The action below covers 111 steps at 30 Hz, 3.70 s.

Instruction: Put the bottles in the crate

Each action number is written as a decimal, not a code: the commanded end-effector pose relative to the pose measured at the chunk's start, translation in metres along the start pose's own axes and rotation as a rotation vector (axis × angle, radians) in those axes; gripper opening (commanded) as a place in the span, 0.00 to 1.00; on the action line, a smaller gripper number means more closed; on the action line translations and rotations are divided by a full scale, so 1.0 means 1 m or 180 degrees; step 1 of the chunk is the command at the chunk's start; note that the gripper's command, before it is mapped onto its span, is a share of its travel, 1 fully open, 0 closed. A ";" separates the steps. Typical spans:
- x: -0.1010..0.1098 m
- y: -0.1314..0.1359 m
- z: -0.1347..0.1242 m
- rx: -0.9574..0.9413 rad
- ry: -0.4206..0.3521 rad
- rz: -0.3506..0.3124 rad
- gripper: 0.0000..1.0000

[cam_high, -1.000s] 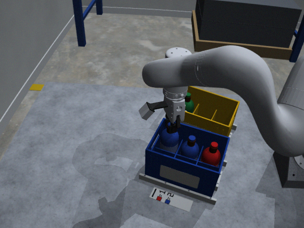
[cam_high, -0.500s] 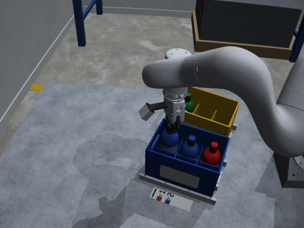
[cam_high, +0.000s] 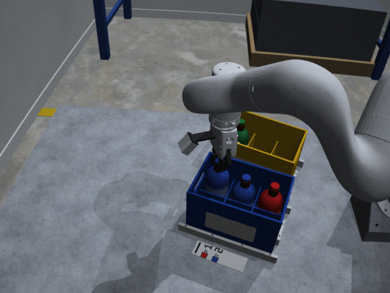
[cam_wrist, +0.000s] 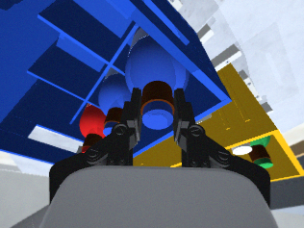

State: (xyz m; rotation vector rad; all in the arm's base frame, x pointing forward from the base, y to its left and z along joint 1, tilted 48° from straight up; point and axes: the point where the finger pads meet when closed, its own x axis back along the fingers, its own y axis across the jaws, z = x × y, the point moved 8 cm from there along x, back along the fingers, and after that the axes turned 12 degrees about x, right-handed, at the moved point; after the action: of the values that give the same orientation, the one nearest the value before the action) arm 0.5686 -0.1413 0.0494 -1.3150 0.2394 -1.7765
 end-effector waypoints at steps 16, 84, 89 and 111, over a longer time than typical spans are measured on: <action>-0.002 0.000 0.000 0.0002 0.0003 -0.0005 0.00; -0.028 0.000 0.000 0.0002 0.0004 -0.0005 0.00; -0.028 0.000 0.000 0.0002 0.0004 -0.0005 0.00; -0.028 0.000 0.000 0.0002 0.0004 -0.0005 0.00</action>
State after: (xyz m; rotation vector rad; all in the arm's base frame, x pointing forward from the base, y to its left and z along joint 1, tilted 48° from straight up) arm 0.5698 -0.1199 0.0299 -1.3150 0.2395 -1.7765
